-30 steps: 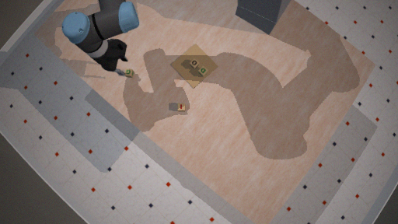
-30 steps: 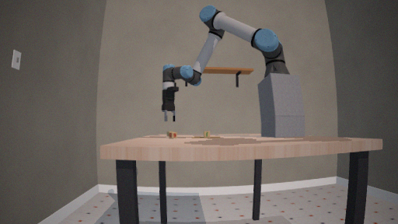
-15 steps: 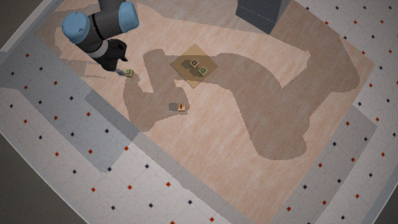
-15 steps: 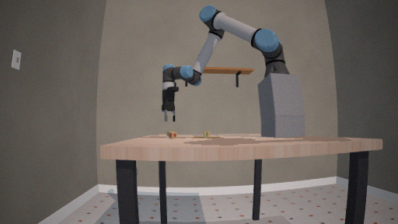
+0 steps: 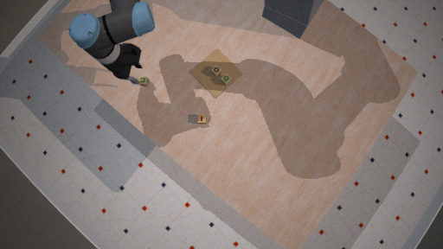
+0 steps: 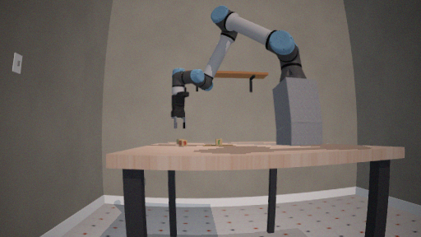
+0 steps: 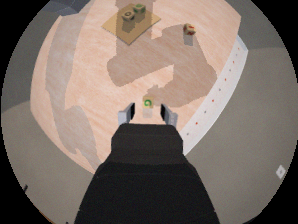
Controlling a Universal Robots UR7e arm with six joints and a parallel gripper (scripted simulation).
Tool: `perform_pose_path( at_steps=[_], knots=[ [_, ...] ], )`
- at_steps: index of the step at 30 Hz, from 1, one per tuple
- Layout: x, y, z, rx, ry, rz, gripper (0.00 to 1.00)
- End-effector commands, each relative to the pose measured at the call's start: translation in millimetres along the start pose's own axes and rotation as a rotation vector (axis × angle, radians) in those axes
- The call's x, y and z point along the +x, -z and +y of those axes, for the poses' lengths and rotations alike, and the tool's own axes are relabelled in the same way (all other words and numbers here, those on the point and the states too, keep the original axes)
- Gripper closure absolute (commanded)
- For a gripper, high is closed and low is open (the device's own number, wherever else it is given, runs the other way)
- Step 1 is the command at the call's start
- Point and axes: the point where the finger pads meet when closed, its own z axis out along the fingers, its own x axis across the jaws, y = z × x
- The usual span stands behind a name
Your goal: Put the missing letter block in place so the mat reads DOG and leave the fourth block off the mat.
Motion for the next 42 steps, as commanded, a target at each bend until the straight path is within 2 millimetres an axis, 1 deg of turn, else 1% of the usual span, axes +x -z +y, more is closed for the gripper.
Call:
perform_pose_path(
  at_steps=[1,21,42],
  knots=[
    [0,1,1,-0.002,0.000,0.001,0.00],
    [0,-4,1,-0.002,0.000,0.001,0.00],
    [0,-30,1,-0.002,0.000,0.001,0.00]
  ],
)
